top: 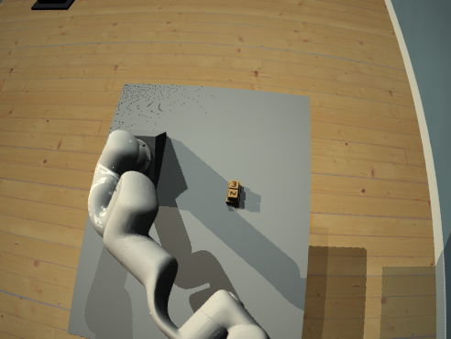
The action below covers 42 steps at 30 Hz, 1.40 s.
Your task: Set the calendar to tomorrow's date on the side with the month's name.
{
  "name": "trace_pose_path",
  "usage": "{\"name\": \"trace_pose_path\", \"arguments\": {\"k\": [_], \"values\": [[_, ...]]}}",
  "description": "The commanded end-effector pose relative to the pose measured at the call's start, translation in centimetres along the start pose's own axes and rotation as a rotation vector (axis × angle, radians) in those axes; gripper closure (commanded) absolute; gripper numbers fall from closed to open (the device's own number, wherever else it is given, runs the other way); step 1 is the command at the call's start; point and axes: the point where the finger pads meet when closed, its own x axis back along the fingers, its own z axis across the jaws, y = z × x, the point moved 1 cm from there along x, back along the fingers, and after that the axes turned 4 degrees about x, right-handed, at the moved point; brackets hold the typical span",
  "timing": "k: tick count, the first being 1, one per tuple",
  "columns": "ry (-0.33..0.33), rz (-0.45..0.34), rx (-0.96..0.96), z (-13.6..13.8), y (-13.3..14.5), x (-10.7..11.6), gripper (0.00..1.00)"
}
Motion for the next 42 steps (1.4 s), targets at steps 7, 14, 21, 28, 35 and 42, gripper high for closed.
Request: {"name": "trace_pose_path", "arguments": {"k": [7,14,21,28,35,42], "values": [[-0.004,0.0,-0.001,0.0,-0.1,0.2,0.0],[-0.004,0.0,-0.001,0.0,-0.1,0.2,0.0],[-0.001,-0.001,0.003,0.0,0.5,-0.1,0.0],[0.039,-0.003,0.048,0.5,6.8,-3.3,0.0],[0.071,-0.002,0.099,2.2,13.1,-6.2,0.0],[0.102,0.002,0.172,5.9,20.9,-9.4,0.0]]}}
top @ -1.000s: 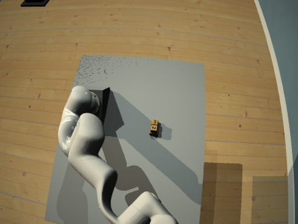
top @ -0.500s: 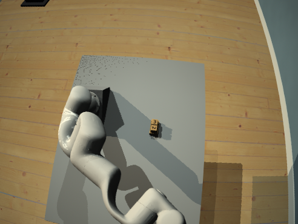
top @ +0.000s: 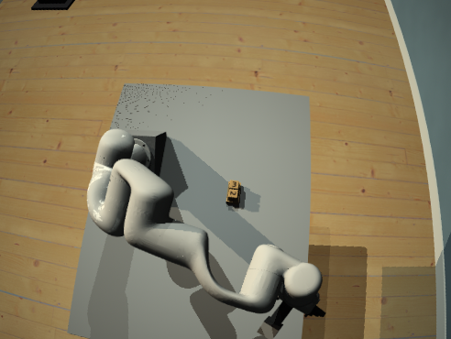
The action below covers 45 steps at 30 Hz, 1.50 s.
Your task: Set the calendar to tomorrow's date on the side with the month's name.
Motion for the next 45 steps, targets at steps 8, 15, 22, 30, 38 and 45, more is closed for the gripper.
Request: {"name": "trace_pose_path", "arguments": {"k": [8,15,22,30,38,45], "values": [[0.015,0.011,0.095,4.0,10.5,-4.2,0.0],[0.03,0.016,0.159,7.9,16.1,-6.5,0.0],[0.048,0.023,0.26,15.4,23.2,-9.6,0.0],[0.059,0.026,0.324,20.9,26.5,-11.4,0.0],[0.073,0.03,0.406,28.5,29.5,-13.5,0.0],[0.089,0.035,0.48,35.7,30.8,-15.3,0.0]]}}
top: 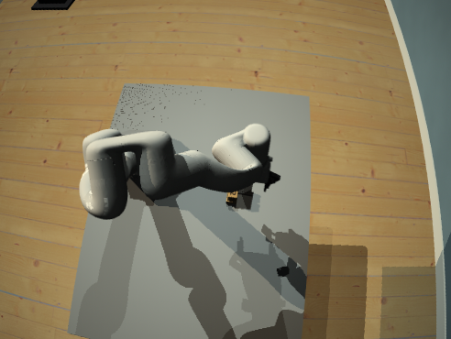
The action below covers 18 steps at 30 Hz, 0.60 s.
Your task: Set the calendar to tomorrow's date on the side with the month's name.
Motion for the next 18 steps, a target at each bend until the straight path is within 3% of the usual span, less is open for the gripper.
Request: {"name": "trace_pose_path", "arguments": {"k": [1,6,18], "values": [[-0.002,0.002,0.045,3.8,3.0,-1.3,0.0],[0.003,0.003,0.066,5.6,3.9,-1.9,0.0],[0.003,0.003,0.067,5.7,4.0,-1.9,0.0]]}}
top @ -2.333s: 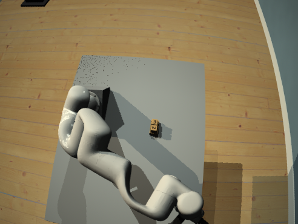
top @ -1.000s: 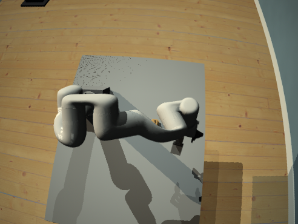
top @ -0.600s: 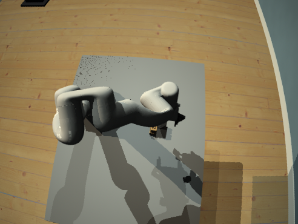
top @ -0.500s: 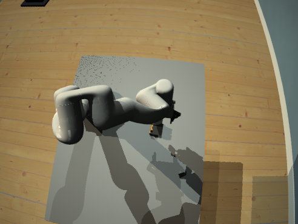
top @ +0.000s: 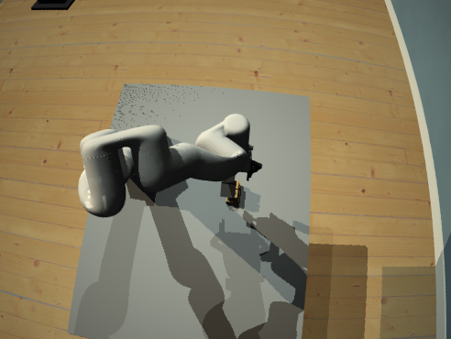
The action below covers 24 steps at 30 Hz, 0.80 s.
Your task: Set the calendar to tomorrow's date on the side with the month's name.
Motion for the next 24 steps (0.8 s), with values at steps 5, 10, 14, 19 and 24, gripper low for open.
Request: {"name": "trace_pose_path", "arguments": {"k": [5,10,14,19,24], "values": [[-0.002,-0.001,-0.005,-0.1,0.0,0.1,0.0],[-0.002,-0.001,-0.083,0.1,-0.1,0.0,0.0],[-0.002,-0.001,-0.15,0.2,-0.2,0.0,0.0],[-0.002,-0.001,-0.351,0.7,-0.4,-0.1,0.0],[-0.002,-0.001,-0.518,1.0,-0.6,-0.2,0.0]]}}
